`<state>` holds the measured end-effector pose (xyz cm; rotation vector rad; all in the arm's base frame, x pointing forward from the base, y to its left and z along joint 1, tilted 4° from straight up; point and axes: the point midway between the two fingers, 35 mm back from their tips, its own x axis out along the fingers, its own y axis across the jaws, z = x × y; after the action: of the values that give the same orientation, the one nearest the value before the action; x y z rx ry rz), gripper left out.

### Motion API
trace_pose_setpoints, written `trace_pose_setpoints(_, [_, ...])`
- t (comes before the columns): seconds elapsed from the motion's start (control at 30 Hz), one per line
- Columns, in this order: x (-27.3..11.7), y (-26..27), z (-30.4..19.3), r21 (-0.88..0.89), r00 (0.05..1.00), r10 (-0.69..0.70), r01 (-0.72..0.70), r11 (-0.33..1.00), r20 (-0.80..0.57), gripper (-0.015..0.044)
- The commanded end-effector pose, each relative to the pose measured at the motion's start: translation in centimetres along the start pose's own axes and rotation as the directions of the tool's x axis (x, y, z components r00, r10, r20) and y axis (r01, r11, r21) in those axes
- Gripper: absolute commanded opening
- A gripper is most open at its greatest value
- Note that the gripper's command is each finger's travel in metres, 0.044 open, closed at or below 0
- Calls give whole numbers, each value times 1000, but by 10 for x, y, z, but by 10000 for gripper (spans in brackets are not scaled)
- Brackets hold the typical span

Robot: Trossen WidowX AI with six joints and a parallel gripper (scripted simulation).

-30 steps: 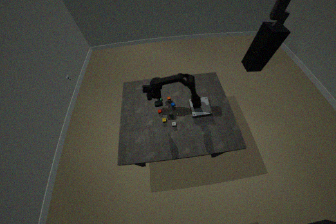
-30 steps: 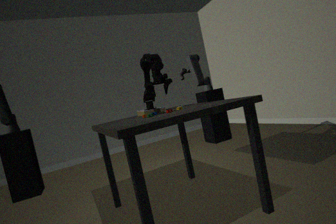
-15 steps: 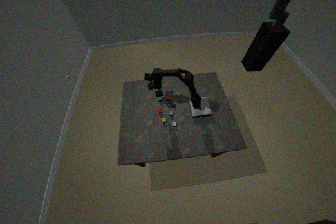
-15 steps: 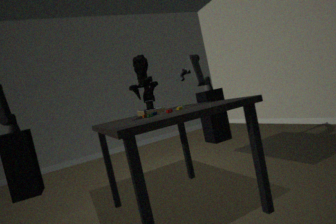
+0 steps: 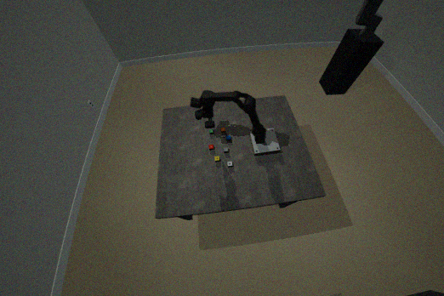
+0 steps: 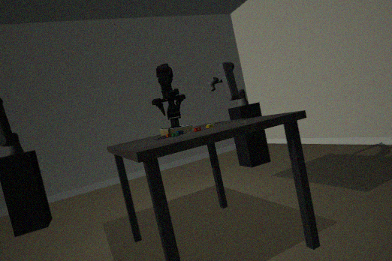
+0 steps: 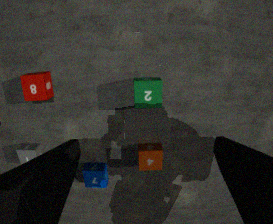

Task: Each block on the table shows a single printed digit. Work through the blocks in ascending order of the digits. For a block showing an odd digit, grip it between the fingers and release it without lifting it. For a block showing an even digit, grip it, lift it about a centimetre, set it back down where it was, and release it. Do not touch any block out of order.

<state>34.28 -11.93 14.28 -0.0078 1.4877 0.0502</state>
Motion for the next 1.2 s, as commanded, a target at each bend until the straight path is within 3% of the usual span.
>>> trace_pose_setpoints(0.0, [-1, 51, 9, -33, 1000, 5, -5, 999, 1, 400])
trace_pose_setpoints(0.4, [-3, 222, -20, -9, 1000, 26, -26, 1000, -1, 400])
trace_pose_setpoints(0.6, [0, 225, -20, -8, 1000, 26, -26, 1000, -2, 400])
trace_pose_setpoints(0.8, [76, 227, -20, -8, 1000, 27, -27, 1000, -2, 400])
trace_pose_setpoints(1.17, [86, 227, -21, -8, 1000, 27, -27, 1000, -2, 400])
